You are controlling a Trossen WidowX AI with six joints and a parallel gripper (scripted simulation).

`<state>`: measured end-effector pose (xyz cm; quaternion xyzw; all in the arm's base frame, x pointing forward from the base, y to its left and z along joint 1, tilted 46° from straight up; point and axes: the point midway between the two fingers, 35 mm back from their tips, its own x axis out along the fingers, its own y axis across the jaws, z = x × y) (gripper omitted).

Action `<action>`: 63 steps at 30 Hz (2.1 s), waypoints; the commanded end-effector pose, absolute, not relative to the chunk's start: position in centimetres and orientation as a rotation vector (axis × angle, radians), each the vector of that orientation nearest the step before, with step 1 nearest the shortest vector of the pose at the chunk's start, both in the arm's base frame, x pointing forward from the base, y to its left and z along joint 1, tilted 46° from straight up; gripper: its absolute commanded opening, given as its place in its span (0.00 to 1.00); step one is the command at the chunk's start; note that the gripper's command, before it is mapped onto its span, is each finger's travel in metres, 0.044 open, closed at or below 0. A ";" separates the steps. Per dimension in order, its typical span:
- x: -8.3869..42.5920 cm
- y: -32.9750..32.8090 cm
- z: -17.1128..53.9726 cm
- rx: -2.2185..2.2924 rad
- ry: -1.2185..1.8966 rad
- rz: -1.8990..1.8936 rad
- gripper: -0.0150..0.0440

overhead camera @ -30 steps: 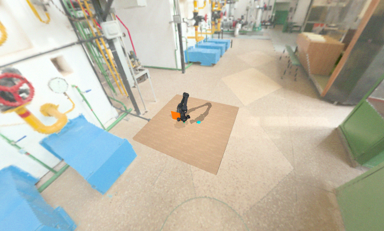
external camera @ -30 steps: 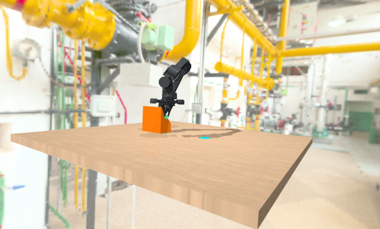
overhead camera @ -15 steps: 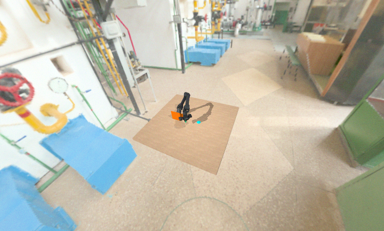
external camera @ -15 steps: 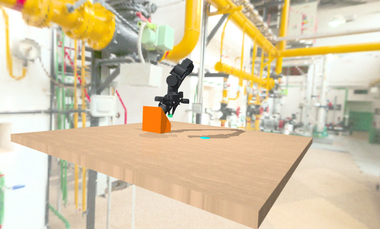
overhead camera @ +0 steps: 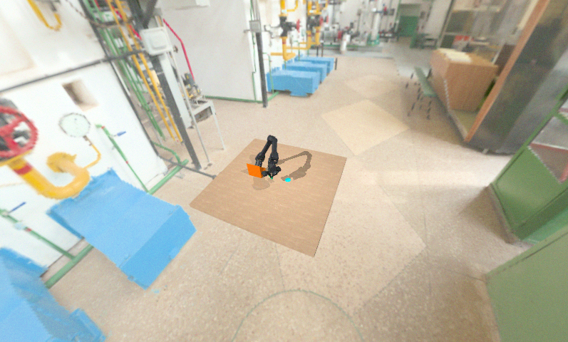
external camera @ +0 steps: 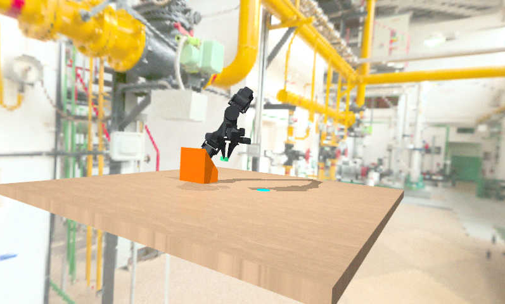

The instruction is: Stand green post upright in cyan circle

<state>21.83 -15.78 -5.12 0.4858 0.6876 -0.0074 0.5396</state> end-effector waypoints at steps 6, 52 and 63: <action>23.7 -15.3 -3.7 1.125 1.615 0.010 0.29; 31.1 -9.9 3.4 1.051 1.558 0.153 0.29; 32.4 -8.1 5.3 1.037 1.546 0.195 0.29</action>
